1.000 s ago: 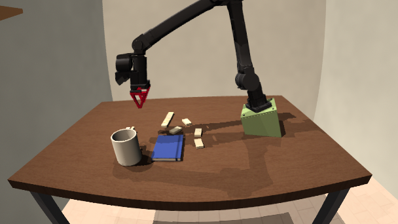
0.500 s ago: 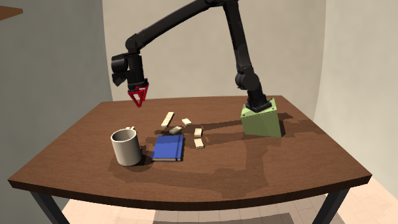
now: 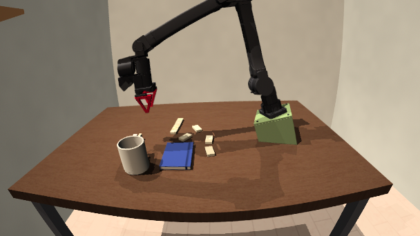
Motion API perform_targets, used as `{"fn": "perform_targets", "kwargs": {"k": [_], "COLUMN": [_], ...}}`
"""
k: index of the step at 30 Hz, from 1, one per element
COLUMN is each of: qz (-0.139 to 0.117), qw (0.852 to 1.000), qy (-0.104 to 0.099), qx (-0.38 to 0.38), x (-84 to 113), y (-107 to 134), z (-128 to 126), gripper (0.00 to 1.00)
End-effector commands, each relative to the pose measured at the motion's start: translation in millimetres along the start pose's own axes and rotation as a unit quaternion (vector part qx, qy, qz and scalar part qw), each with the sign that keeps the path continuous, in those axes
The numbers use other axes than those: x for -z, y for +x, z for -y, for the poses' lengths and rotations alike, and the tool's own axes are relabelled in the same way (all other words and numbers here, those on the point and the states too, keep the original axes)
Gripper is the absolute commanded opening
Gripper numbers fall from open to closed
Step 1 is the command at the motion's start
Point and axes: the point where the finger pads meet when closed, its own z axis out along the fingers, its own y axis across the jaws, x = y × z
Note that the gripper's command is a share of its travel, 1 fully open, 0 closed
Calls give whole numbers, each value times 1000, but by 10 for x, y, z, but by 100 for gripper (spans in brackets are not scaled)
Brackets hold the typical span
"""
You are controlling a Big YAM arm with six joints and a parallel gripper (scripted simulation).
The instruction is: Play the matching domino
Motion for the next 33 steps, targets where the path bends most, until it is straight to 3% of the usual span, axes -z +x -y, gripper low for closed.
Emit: {"fn": "perform_targets", "kwargs": {"k": [1,10,17,18,33], "qz": [9,44,44,8,8], "qw": [1000,999,999,1000,1000], "qy": [-1,-3,-3,-1,-1], "qx": [-1,-7,-7,-1,-1], "x": [66,260,260,56,56], "y": [-56,-333,-333,-45,-45], "z": [3,19,19,1,1], "gripper": [74,74,74,0,0]}}
